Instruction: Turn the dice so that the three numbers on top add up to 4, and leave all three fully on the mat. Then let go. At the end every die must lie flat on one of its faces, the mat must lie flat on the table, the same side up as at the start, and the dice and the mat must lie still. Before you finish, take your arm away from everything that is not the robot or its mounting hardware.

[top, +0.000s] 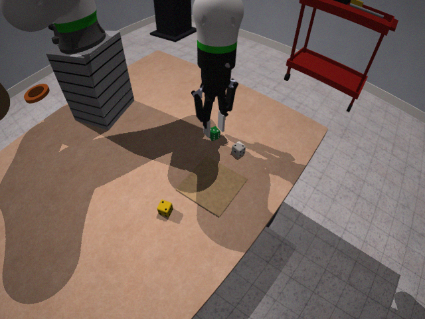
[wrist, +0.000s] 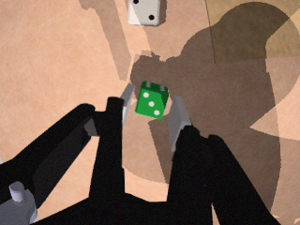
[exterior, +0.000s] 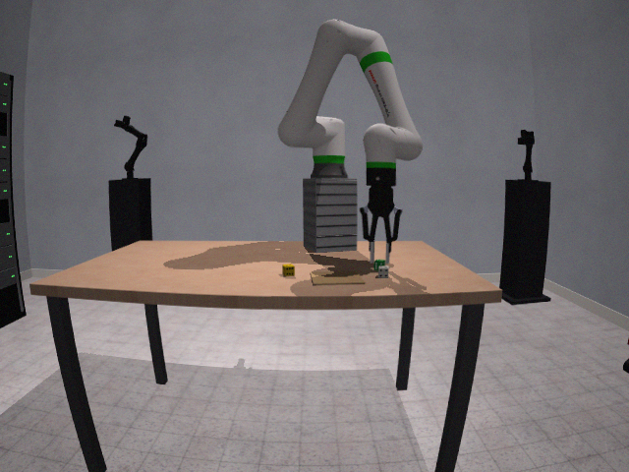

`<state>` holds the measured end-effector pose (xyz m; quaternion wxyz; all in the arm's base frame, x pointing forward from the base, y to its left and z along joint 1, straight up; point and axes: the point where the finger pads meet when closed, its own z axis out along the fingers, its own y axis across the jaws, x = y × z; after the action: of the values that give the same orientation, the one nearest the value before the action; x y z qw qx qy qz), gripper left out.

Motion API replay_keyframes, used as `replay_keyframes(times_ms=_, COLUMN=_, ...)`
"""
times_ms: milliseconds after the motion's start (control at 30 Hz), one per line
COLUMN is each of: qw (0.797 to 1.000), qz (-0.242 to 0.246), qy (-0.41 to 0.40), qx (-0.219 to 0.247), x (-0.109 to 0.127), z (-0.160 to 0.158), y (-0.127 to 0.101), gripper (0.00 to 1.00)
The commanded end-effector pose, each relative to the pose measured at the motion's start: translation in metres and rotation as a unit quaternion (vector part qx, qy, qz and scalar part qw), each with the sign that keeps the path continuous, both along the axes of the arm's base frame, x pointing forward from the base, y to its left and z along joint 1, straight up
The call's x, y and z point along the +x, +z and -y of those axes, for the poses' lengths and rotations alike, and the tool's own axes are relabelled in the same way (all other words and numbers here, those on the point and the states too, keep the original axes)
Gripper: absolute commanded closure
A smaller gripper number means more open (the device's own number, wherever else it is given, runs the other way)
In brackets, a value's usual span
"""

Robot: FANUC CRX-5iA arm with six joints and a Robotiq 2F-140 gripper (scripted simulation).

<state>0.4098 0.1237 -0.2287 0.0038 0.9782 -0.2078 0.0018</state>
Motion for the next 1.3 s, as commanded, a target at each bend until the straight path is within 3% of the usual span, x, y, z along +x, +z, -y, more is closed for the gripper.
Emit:
replay_keyframes(times_ms=0, qw=1.0, qz=0.0, qy=0.0, qx=0.0, x=0.0, z=0.0, y=-0.005, gripper=0.72)
replay_keyframes(times_ms=333, qw=1.0, qz=0.0, qy=0.0, qx=0.0, x=0.0, z=0.0, y=-0.017, gripper=0.72)
replay_keyframes(times_ms=1267, qw=1.0, qz=0.0, qy=0.0, qx=0.0, x=0.0, z=0.0, y=-0.018, gripper=0.72)
